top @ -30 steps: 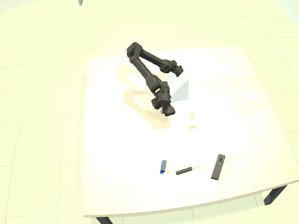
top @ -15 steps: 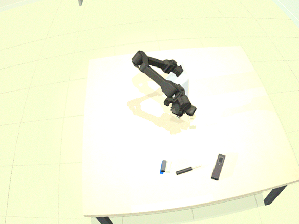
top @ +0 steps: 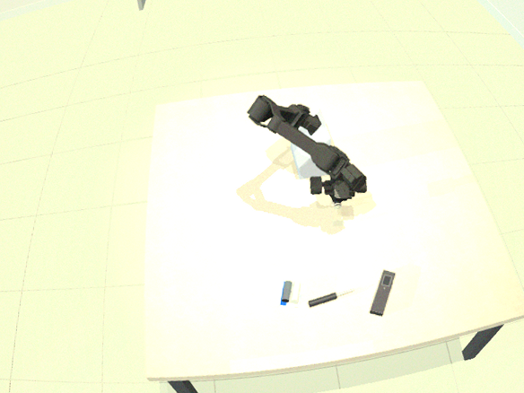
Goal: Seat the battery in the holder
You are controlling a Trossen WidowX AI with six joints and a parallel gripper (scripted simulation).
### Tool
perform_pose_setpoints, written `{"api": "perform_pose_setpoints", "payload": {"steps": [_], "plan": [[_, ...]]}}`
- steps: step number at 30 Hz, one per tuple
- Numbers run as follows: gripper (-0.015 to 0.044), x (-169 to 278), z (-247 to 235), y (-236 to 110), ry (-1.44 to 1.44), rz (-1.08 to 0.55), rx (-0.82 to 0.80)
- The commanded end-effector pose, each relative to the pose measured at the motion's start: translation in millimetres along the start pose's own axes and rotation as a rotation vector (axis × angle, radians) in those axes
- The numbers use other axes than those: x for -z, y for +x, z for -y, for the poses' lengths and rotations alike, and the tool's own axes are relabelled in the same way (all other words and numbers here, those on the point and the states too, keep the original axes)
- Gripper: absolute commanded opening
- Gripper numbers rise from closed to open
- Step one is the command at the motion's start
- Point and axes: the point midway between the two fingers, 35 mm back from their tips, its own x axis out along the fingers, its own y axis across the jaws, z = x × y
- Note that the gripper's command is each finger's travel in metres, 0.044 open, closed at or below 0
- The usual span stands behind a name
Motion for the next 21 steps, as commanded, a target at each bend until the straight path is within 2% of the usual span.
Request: {"api": "perform_pose_setpoints", "payload": {"steps": [1,21], "plan": [[0.0079,-2.8,-3.2,-0.6,-0.020,0.012,-0.004],[0.0079,-7.6,-4.7,33.4,-0.023,0.214,-0.032]]}}
